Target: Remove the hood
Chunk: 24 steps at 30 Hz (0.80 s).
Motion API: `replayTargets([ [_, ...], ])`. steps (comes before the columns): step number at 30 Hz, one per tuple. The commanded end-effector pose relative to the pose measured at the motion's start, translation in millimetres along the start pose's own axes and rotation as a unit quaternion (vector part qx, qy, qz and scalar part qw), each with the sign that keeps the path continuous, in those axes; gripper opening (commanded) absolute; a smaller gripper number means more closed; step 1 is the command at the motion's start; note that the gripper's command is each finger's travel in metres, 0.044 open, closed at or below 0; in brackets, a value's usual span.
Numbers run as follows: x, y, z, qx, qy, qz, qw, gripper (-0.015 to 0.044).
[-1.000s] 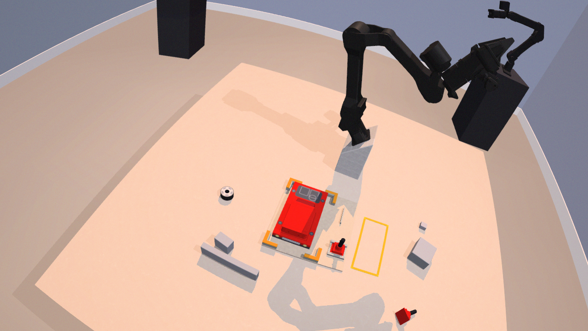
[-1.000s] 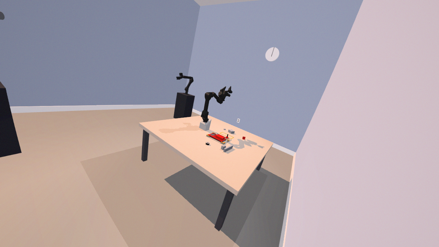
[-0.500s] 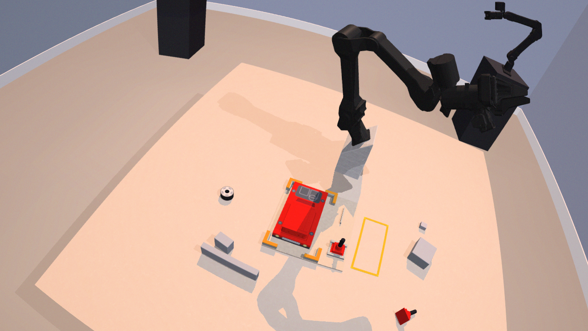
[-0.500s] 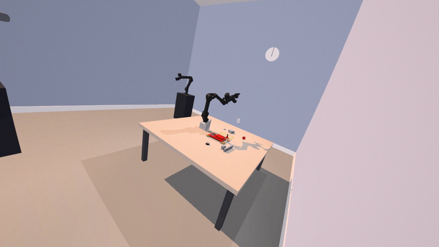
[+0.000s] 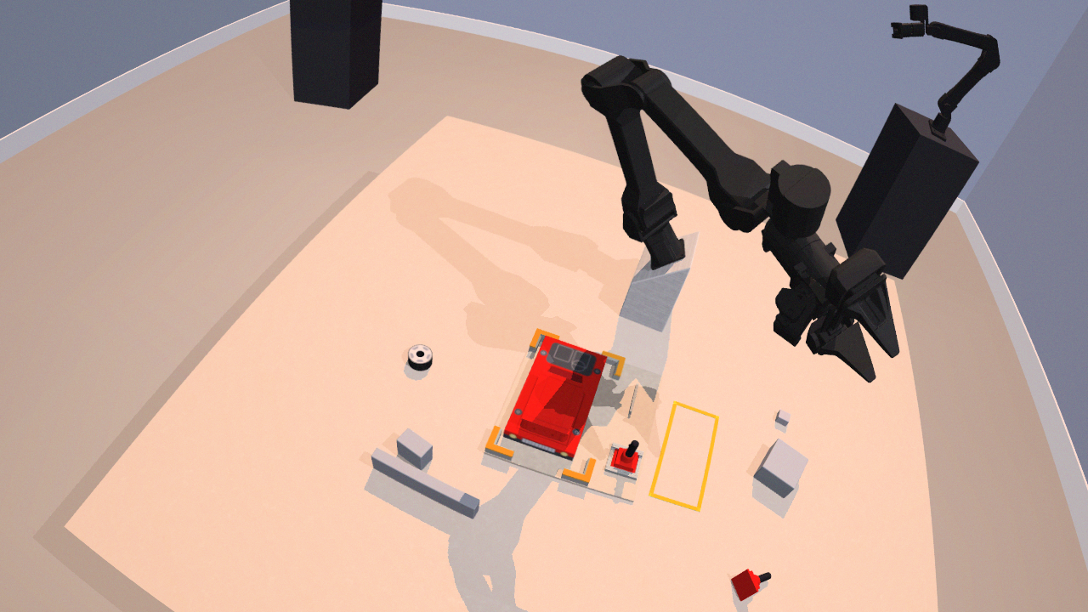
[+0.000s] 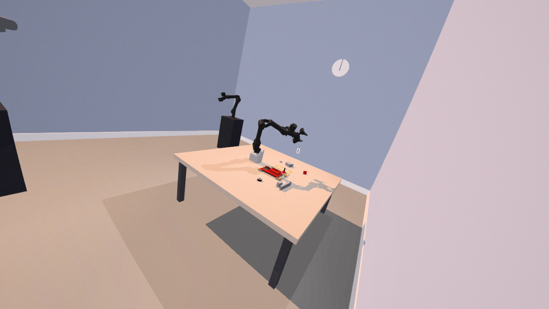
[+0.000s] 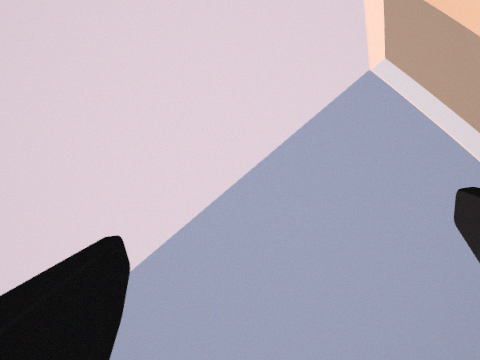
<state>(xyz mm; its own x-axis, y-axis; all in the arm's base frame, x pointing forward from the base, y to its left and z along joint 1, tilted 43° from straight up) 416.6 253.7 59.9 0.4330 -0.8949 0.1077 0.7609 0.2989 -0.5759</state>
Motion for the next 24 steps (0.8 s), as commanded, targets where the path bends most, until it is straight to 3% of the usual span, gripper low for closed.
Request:
replayTargets([
  [1,56.3,-3.8,-18.9,-0.086,-0.095,-0.068,0.989,0.044],
  [7,128.9,-27.4,-57.3,-0.24,-0.224,-0.115,0.938,0.044],
  [12,182.0,-63.4,-89.2,-0.377,-0.32,-0.104,0.863,0.044],
  [18,234.4,-124.1,-123.6,-0.531,-0.413,-0.025,0.74,0.044],
  [24,273.3,-193.9,-146.2,-0.639,-0.468,0.114,0.599,0.044],
])
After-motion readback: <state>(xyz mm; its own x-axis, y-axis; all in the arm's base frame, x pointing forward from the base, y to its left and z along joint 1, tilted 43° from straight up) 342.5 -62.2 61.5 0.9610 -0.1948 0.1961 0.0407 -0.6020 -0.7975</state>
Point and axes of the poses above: the point midway between the two fingers, 35 mm back from their tips, its own y axis out along the fingers, its own z axis across the jaws, x = y × z, the point moved 2 cm from there along -y, back along the fingers, and after that the axes turned 5 degrees about -y, right-handed, at the moved point
